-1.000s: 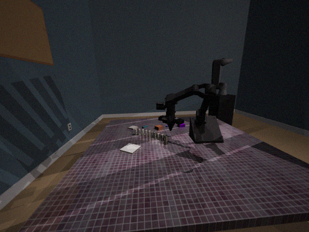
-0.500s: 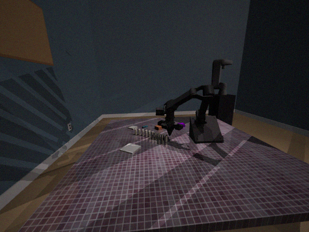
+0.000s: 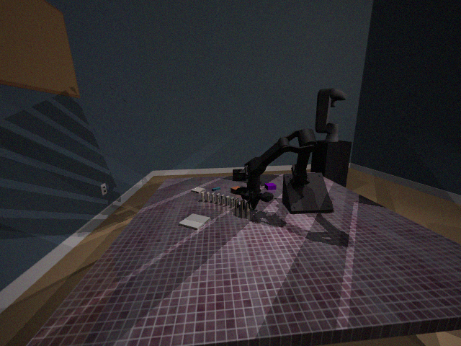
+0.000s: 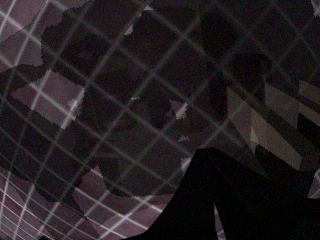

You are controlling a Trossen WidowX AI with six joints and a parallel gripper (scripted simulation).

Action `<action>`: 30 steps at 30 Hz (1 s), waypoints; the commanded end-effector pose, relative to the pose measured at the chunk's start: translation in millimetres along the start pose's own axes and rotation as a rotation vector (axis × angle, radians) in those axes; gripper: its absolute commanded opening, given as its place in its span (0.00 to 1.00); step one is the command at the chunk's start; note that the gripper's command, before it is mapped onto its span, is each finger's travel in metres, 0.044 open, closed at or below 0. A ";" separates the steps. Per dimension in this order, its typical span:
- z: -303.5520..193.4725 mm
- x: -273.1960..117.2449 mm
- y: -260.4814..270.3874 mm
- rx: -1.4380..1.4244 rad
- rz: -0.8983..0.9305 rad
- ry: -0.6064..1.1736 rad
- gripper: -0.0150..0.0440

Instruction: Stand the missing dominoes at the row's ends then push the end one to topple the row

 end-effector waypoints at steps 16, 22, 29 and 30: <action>11.2 -0.3 -29.3 -0.002 0.001 -0.007 0.25; 12.1 -8.8 -28.7 -0.004 0.005 0.014 0.25; 15.8 -55.7 -50.8 -0.005 0.000 -0.002 0.25; 15.5 -59.1 -52.6 -0.003 -0.001 -0.005 0.25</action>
Point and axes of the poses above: the point midway between the two fingers, 35 mm back from their tips, its own x axis out along the fingers, its own y axis across the jaws, z = x × y, the point moved 7 cm from there along -x, back along the fingers, and after that the axes turned 15 degrees about x, right-handed, at the moved point
